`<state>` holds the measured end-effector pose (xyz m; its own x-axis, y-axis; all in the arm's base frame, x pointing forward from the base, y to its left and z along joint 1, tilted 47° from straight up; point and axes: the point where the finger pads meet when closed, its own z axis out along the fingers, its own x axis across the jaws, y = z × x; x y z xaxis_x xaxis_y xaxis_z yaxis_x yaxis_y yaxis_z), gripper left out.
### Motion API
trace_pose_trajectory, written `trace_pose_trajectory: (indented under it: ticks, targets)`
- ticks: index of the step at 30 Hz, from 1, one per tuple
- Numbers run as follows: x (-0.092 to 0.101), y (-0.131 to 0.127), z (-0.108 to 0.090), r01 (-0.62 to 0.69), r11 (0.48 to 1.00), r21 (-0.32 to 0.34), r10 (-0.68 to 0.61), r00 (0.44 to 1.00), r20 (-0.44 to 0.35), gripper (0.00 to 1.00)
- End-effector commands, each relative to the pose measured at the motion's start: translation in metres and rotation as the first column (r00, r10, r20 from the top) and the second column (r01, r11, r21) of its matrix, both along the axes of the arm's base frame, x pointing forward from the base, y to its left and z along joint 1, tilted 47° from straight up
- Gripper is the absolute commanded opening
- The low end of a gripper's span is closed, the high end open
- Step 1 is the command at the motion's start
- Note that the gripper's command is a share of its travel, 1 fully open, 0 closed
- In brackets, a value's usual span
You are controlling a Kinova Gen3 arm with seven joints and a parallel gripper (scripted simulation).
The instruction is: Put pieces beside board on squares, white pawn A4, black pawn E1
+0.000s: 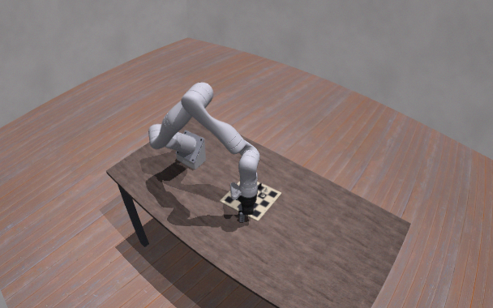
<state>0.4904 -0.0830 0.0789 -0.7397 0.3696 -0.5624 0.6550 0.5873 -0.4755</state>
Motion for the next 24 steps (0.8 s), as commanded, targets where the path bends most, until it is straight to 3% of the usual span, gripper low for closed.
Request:
trace_pose_trajectory:
  ticks: [1, 7, 8, 24]
  targets:
    - [0.0005, 0.0009, 0.0003, -0.002, 1.000, 0.001, 0.002, 1.000, 0.001, 0.68]
    - [0.0005, 0.0009, 0.0003, -0.002, 1.000, 0.001, 0.002, 1.000, 0.001, 0.68]
    - [0.0005, 0.0009, 0.0003, -0.002, 1.000, 0.001, 0.002, 1.000, 0.001, 0.00]
    - [0.0005, 0.0009, 0.0003, -0.002, 1.000, 0.001, 0.002, 1.000, 0.001, 0.00]
